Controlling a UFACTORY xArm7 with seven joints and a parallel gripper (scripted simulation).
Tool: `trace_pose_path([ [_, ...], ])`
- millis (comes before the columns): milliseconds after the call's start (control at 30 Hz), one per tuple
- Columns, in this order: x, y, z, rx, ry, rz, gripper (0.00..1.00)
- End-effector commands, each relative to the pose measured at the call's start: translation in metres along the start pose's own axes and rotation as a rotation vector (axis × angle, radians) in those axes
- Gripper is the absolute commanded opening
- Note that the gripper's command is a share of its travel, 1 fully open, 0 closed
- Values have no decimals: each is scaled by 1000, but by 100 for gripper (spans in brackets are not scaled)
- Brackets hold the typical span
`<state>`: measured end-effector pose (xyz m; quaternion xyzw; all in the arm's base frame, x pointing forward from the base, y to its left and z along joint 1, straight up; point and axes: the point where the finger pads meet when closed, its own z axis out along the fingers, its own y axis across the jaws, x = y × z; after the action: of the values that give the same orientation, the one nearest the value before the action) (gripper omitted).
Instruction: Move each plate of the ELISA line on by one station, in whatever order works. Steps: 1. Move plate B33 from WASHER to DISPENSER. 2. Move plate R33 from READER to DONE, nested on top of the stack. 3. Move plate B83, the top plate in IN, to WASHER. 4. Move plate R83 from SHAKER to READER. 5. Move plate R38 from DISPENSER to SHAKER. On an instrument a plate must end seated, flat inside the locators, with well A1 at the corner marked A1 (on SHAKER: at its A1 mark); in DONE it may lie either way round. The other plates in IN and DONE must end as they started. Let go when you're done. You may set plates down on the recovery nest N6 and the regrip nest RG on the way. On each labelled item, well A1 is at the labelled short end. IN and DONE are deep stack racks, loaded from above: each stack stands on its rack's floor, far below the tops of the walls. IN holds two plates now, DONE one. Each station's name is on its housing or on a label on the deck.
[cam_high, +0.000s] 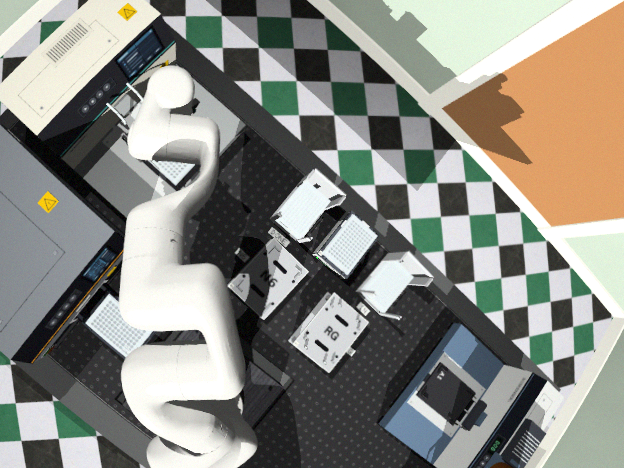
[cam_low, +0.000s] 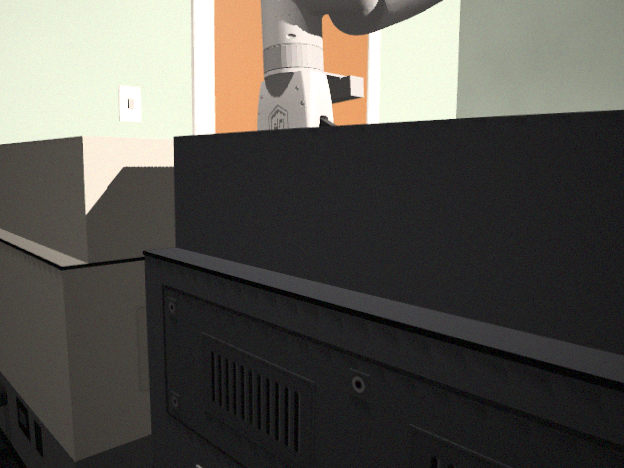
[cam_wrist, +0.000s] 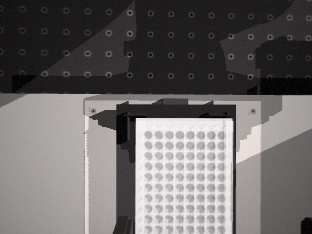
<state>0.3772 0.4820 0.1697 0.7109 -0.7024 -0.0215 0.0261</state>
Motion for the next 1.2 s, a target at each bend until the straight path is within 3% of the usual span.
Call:
trace_pose_path([
  [0, -2, 0, -2, 3, -5, -2, 100],
  [1167, -2, -4, 39, 3, -5, -2, 100],
])
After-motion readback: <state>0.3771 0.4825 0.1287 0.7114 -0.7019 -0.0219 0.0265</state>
